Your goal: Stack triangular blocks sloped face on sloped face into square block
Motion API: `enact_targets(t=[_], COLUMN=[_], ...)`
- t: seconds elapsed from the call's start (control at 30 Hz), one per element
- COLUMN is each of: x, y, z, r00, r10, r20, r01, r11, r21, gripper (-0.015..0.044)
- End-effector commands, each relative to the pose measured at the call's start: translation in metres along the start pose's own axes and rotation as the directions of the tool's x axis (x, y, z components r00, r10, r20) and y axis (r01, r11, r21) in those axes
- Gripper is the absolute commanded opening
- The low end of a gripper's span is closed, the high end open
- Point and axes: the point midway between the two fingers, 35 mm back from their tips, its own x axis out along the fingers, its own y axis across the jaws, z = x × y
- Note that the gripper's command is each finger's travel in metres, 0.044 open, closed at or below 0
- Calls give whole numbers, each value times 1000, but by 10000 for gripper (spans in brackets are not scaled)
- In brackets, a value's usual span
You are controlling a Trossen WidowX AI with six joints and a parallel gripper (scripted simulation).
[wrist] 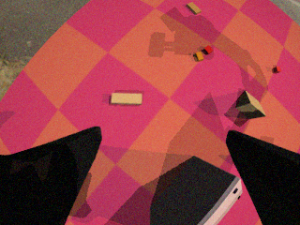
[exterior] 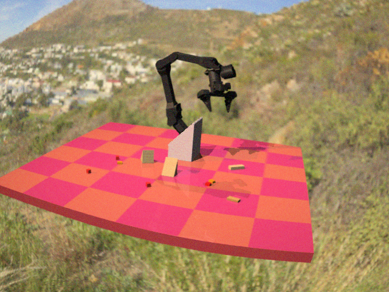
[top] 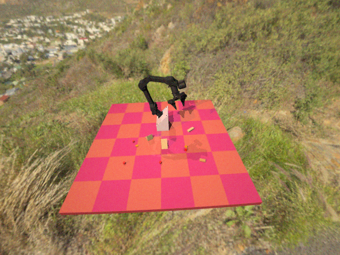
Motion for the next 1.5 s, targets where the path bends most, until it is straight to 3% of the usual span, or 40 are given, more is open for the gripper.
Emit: enact_targets(t=[0.0,0.33,0.63,1.47], x=[24,106,172,206], y=[-33,-147,-250,-254], z=[22,41,15,0], r00=[998,952,886,885], r10=[-16,7,4,6], r20=[-68,-305,-465,-466], r01=[23,122,263,264], r11=[995,907,819,818], r21=[96,403,509,512], gripper=[440,440,440,440])
